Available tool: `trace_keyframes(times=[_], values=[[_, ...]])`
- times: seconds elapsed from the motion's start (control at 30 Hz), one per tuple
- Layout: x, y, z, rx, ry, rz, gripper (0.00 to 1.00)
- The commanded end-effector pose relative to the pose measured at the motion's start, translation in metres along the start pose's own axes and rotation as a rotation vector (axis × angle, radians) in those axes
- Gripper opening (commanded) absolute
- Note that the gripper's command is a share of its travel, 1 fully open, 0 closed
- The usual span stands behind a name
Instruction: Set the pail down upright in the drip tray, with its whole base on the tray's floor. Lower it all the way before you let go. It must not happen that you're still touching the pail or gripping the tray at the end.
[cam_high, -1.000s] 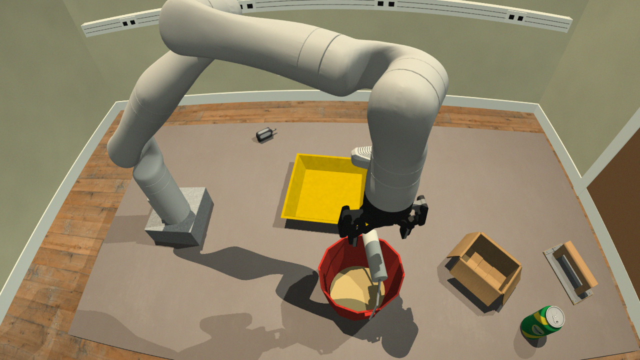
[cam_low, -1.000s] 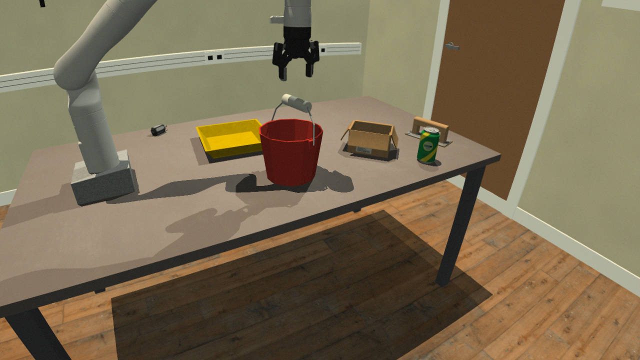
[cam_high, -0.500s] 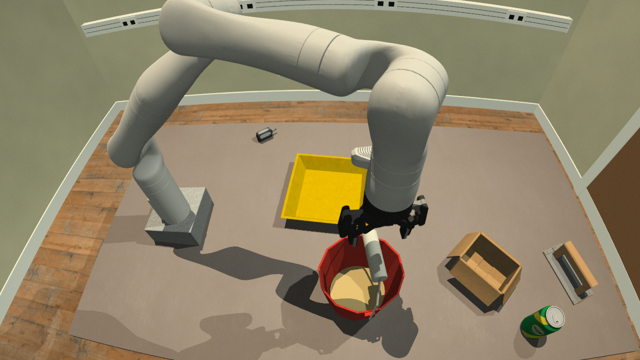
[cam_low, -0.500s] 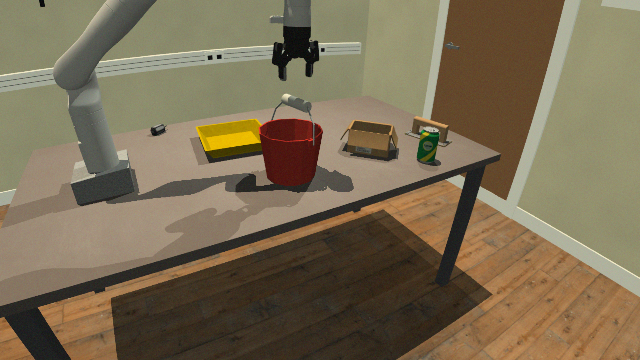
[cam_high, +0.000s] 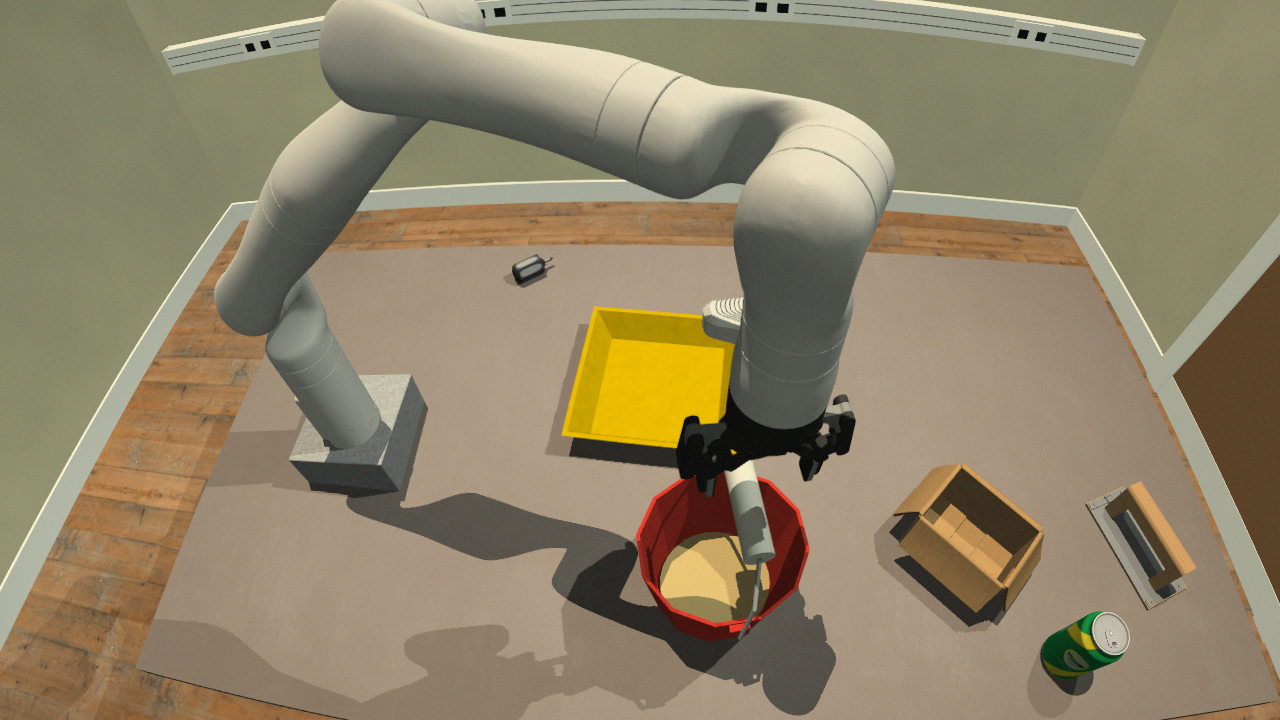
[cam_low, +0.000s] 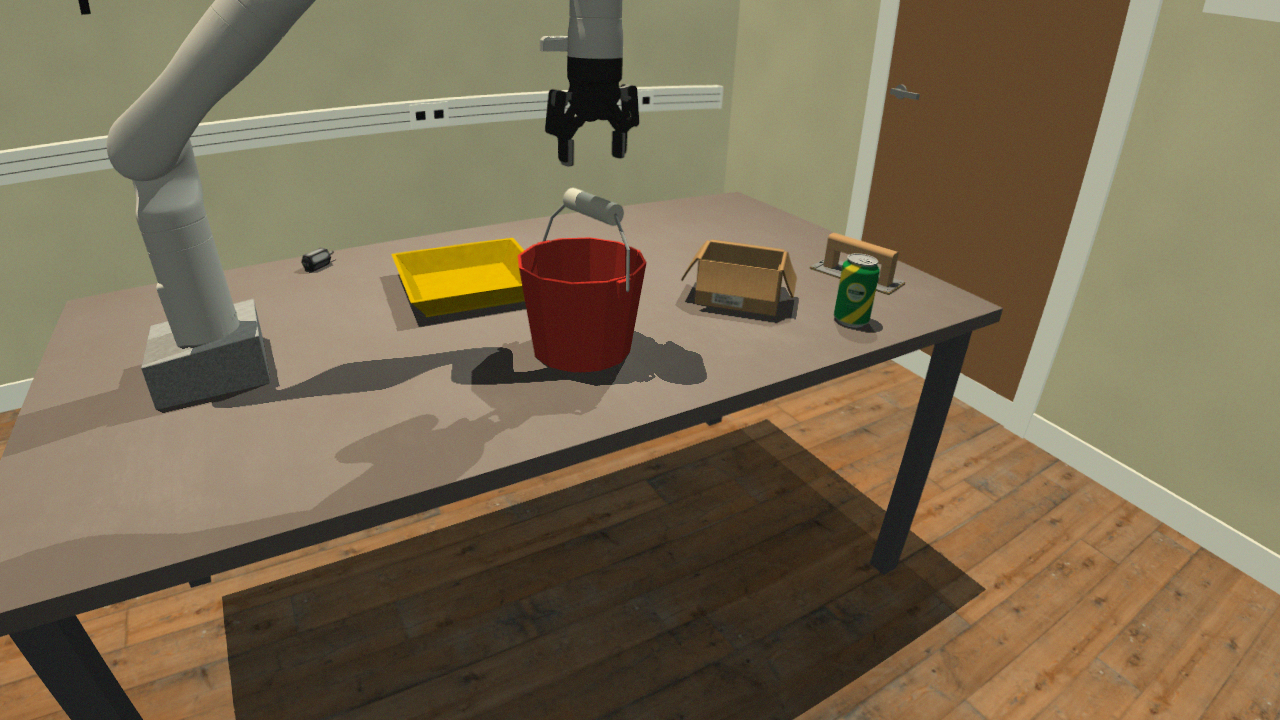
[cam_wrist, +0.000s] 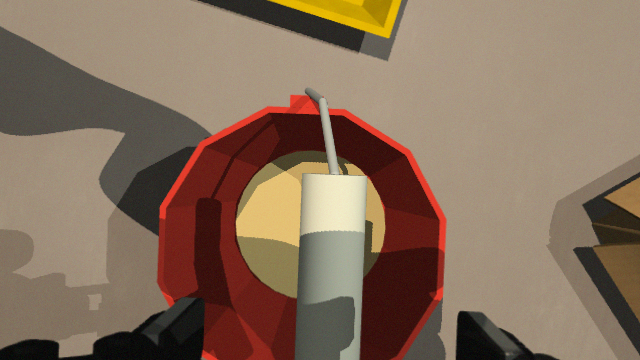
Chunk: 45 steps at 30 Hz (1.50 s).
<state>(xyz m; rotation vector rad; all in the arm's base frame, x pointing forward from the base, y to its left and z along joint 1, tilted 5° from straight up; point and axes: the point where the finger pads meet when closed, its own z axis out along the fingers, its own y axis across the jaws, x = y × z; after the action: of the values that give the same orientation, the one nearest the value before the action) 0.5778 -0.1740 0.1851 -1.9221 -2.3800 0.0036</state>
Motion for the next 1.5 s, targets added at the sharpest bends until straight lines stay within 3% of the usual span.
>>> trace_keyframes(times=[0.0,1.03,1.47], values=[[0.000,0.000,0.001,0.000,0.000,0.000,1.00],[0.000,0.000,0.063,0.000,0.000,0.000,1.00],[0.000,0.000,0.072,0.000,0.000,0.000,1.00]])
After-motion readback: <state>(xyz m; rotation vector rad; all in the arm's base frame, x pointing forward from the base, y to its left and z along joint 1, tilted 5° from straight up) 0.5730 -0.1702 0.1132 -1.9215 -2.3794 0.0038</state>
